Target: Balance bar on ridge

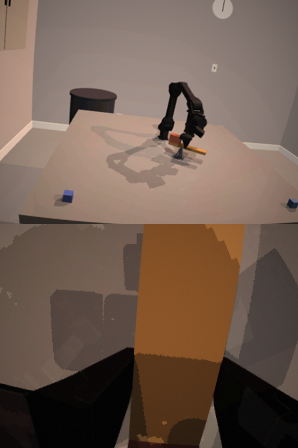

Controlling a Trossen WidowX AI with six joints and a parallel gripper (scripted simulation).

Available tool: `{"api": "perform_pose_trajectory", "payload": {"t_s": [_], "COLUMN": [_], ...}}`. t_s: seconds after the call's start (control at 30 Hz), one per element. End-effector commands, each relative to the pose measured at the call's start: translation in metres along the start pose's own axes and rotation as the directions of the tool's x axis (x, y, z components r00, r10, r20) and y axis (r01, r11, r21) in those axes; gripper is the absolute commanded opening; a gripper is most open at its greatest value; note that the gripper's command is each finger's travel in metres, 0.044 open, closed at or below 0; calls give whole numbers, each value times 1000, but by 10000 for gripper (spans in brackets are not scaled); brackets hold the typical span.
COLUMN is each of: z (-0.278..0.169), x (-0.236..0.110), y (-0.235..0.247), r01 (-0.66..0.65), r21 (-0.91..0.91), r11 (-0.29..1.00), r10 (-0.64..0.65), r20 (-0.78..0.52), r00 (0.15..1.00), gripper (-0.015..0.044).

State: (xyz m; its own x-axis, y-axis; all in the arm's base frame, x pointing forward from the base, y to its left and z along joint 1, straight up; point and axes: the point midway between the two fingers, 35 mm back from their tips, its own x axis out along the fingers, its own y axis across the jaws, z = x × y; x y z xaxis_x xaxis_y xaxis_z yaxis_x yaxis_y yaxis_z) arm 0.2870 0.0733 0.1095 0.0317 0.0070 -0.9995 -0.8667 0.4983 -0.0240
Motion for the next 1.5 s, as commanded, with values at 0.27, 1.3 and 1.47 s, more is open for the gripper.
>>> {"api": "perform_pose_trajectory", "payload": {"t_s": [0.27,1.3,1.47], "z": [0,0,0], "x": [0,0,0], "y": [0,0,0], "r01": [0,0,0], "r21": [0,0,0], "r11": [1000,1000,1000], "r10": [0,0,0], "r20": [0,0,0], "r00": [1000,1000,1000], "gripper": [167,172,173]}}
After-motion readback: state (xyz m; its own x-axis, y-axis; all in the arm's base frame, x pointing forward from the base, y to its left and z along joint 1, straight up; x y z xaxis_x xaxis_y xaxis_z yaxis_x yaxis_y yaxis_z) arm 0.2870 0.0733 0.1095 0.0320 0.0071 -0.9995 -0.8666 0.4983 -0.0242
